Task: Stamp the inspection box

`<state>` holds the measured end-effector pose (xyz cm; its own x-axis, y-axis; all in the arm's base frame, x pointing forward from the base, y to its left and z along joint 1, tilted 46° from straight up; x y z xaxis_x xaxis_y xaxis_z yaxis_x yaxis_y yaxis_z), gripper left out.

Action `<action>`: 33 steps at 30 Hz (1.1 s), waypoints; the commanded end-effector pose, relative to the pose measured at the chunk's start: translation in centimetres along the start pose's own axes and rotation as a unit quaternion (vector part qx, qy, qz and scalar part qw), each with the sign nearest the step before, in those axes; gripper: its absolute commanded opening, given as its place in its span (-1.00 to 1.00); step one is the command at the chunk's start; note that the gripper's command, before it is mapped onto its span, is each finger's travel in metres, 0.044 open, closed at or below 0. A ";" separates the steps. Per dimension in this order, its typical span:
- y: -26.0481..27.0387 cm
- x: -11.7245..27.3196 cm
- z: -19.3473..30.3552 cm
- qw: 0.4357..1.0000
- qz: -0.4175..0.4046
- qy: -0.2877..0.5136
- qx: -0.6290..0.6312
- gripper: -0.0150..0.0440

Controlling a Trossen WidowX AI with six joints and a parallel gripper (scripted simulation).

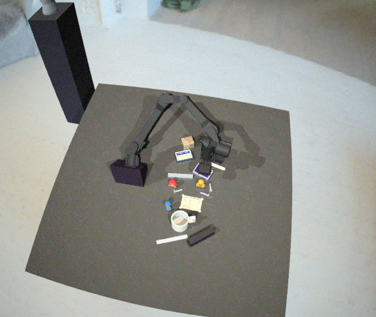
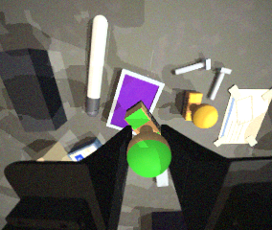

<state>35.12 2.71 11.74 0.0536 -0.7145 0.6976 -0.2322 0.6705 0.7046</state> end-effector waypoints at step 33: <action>-16.3 -0.6 4.7 0.994 0.003 0.005 -0.113 -0.49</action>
<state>34.33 -8.86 -0.42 0.0579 -0.7092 0.7026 -0.0100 0.7033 0.7108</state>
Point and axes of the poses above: the point midway between the two fingers, 35 mm back from their tips, its own x axis back along the fingers, its own y axis across the jaws, z = x × y, the point moved 8 cm from there along x, back along the fingers, and after that the axes turned 9 degrees about x, right-handed, at the moved point
